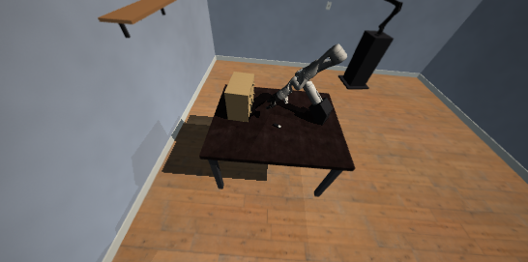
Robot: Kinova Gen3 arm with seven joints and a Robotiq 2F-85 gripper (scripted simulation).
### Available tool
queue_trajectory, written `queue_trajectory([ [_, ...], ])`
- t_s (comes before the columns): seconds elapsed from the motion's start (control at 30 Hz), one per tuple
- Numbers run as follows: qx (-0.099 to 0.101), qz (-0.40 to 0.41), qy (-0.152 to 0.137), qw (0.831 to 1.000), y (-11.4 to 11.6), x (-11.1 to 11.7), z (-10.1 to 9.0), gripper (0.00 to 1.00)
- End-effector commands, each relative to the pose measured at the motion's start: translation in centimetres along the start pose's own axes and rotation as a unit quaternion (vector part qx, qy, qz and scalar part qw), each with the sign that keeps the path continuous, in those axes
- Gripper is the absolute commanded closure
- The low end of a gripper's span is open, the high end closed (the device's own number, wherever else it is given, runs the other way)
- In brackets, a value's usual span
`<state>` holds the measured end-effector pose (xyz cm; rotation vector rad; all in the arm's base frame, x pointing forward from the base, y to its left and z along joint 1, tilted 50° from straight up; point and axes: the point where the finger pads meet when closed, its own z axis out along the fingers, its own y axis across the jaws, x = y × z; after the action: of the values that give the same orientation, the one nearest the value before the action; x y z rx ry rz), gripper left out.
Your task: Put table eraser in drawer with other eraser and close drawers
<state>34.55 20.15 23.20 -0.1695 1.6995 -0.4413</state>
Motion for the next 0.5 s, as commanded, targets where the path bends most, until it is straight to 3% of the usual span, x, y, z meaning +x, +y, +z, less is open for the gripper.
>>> queue_trajectory([
  [0.0, 0.023, -0.023, -0.053, 0.998, -1.3, 0.2, 1.5, 0.00],
  [0.1, 0.023, -0.023, -0.065, 0.997, -1.3, 0.2, 1.8, 0.00],
  [0.27, 0.021, -0.025, -0.116, 0.993, -1.4, 0.2, 3.0, 0.00],
  [0.47, 0.020, -0.025, -0.156, 0.987, -1.5, 0.2, 4.0, 0.00],
])
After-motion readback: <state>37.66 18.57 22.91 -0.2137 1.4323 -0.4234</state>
